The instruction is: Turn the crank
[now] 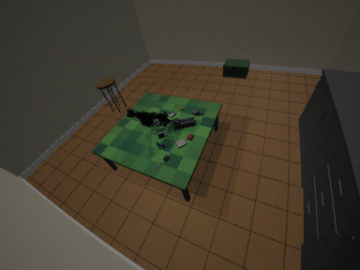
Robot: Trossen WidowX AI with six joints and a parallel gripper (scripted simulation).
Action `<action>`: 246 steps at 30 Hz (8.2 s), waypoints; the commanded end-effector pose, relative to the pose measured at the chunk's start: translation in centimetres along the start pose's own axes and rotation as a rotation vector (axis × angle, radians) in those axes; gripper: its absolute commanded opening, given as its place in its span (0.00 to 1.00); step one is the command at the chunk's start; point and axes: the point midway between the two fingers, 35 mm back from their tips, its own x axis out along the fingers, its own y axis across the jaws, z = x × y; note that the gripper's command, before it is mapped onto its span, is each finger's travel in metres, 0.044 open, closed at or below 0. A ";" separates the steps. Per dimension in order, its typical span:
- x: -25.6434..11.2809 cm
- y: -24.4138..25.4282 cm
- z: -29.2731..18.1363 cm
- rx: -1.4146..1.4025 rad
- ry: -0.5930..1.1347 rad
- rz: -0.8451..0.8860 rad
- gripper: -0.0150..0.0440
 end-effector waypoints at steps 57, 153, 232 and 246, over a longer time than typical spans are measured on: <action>-0.1 -1.4 0.0 0.012 -0.005 -0.024 0.25; 0.7 -2.6 -0.7 0.011 -0.004 -0.025 0.25; 0.7 -2.6 -0.7 0.011 -0.004 -0.025 0.25; 0.7 -2.6 -0.7 0.011 -0.004 -0.025 0.25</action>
